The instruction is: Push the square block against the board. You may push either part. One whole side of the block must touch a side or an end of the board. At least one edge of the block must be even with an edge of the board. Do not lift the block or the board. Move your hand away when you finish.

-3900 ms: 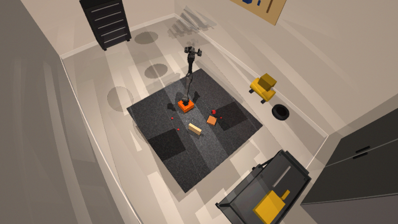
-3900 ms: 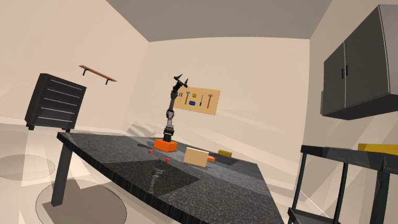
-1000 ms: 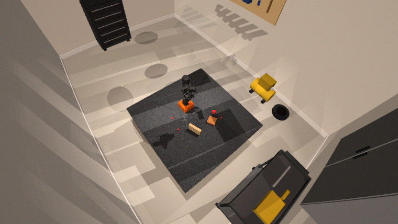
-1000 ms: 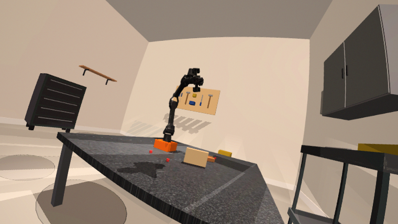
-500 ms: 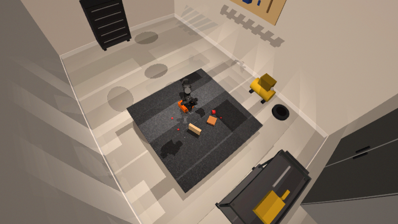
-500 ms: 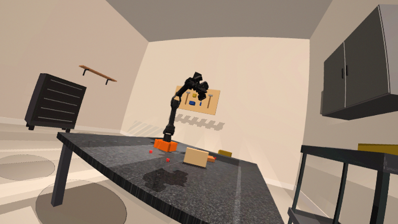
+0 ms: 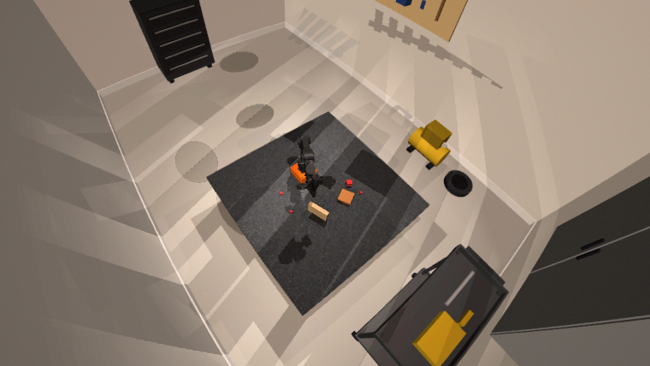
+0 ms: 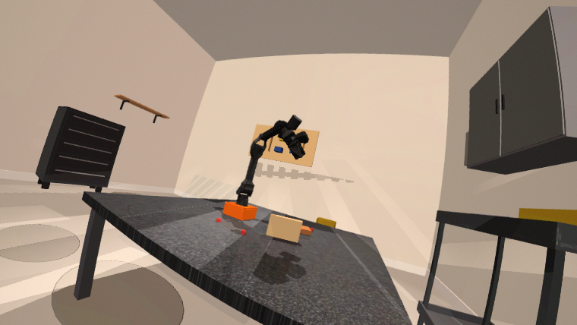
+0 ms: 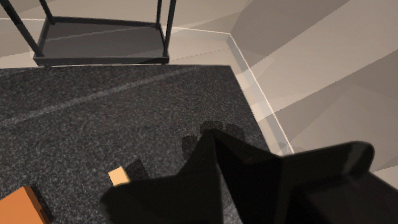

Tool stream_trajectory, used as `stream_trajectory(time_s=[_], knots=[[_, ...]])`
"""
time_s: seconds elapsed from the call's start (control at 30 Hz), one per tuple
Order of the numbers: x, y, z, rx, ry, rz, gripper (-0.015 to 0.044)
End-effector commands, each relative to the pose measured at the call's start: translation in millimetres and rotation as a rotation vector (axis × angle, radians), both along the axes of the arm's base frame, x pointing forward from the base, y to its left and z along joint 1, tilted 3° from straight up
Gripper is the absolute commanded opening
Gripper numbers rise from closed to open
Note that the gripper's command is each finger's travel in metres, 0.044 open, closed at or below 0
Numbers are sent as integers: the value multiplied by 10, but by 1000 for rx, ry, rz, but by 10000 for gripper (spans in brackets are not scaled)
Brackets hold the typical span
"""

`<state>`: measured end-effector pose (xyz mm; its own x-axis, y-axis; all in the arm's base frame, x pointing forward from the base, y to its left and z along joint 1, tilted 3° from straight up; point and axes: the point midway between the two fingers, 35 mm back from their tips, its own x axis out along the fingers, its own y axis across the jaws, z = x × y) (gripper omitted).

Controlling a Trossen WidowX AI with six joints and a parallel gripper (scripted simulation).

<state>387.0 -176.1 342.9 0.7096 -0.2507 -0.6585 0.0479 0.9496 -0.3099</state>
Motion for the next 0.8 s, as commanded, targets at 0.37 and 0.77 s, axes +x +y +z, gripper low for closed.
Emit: stream_trajectory(time_s=[0.37, 0.77], knots=[[169, 45, -910, 368, 174, -318, 0], [175, 133, -1588, 583, 318, -628, 0]])
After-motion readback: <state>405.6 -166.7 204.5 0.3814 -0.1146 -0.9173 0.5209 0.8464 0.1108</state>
